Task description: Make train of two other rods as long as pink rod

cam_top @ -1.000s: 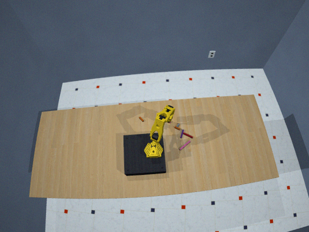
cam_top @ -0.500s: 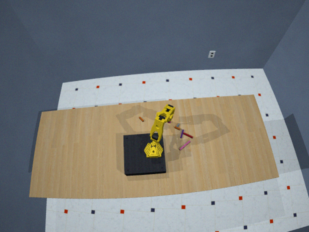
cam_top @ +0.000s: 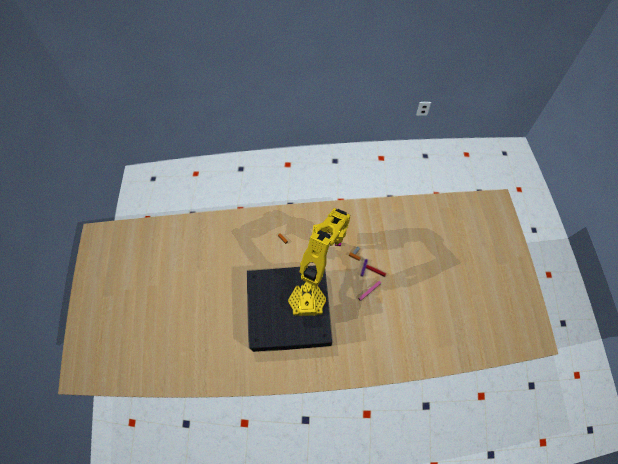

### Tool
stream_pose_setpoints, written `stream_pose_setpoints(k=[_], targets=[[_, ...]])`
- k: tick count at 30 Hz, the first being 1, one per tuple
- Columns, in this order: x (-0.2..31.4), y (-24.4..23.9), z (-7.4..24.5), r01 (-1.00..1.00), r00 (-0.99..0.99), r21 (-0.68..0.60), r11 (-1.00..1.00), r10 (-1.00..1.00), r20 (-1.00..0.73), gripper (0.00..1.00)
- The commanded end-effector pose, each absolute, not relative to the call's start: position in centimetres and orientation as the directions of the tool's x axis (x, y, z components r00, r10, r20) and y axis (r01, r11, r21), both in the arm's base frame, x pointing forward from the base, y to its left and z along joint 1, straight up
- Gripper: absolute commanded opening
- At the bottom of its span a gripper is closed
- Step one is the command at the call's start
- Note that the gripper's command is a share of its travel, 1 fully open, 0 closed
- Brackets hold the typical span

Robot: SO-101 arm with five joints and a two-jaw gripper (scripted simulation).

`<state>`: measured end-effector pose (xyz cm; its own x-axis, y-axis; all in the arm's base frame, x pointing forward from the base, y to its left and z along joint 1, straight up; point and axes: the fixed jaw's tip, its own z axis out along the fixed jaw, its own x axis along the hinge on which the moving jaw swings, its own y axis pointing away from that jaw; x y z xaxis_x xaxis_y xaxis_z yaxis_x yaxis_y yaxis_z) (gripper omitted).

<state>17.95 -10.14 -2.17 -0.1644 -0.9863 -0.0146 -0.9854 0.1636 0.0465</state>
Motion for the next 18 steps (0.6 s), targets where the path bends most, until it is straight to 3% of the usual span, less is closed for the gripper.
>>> stream_pose_setpoints(k=[1,10,18], targets=[[18.2,-10.5,-1.6,-0.985,-0.17,0.021,0.169,-0.985,-0.007,0.17],[17.1,-13.3,-1.7,-0.97,-0.242,0.019,0.242,-0.97,-0.008,0.18],[12.7,-19.0,-1.9,-0.914,-0.406,0.016,0.406,-0.914,-0.01,0.18]])
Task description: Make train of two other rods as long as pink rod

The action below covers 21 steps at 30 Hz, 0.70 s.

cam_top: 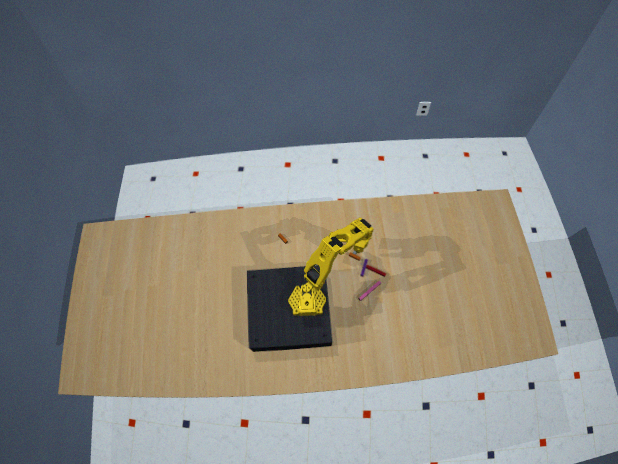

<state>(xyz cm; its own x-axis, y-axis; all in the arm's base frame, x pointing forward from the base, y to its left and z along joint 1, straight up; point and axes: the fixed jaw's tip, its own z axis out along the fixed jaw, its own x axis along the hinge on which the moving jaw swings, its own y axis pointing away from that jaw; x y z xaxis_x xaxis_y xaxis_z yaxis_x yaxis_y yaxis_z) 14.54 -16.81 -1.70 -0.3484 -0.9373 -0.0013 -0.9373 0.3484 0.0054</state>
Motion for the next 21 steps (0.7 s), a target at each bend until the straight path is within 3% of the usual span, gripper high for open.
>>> stream_pose_setpoints(k=[1,10,21], targets=[[12.1,-19.6,-1.9,-0.905,-0.425,0.016,0.424,-0.905,-0.01,0.18],[8.9,-21.9,-2.0,-0.864,-0.503,0.014,0.503,-0.864,-0.011,0.19],[8.6,-22.0,-2.0,-0.86,-0.509,0.014,0.509,-0.86,-0.011,0.19]])
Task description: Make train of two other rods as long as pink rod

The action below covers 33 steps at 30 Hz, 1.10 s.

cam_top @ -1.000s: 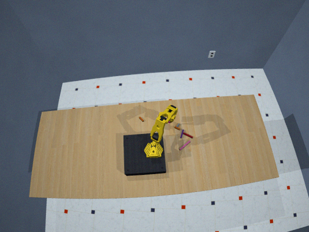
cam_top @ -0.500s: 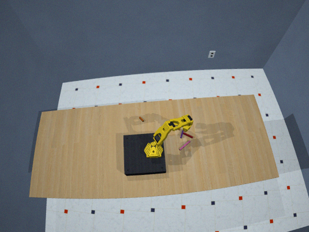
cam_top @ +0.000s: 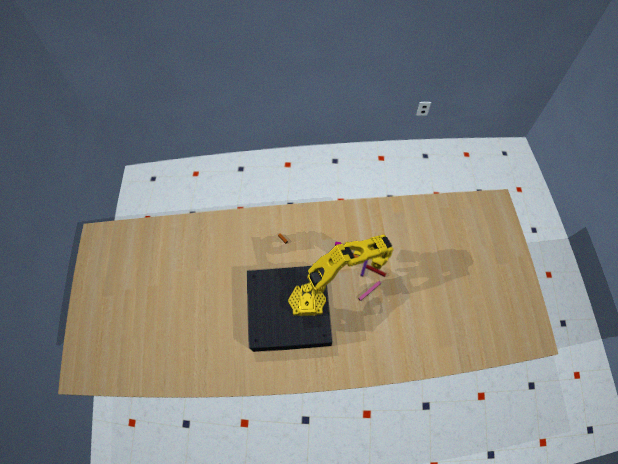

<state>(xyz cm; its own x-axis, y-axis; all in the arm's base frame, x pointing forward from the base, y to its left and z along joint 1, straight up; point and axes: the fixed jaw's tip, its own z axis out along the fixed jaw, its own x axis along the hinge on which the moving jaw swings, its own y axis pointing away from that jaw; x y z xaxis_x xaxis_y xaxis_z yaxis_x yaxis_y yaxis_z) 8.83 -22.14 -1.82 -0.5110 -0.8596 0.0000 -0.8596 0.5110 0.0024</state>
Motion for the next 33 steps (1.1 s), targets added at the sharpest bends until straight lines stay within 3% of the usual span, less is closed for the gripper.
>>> stream_pose_setpoints(k=[1,33], targets=[[8.64,-22.05,-2.04,-0.86,-0.509,0.014,0.509,-0.86,-0.011,0.19],[8.4,-22.19,-1.94,-0.863,-0.506,0.016,0.506,-0.863,-0.012,0.19]])
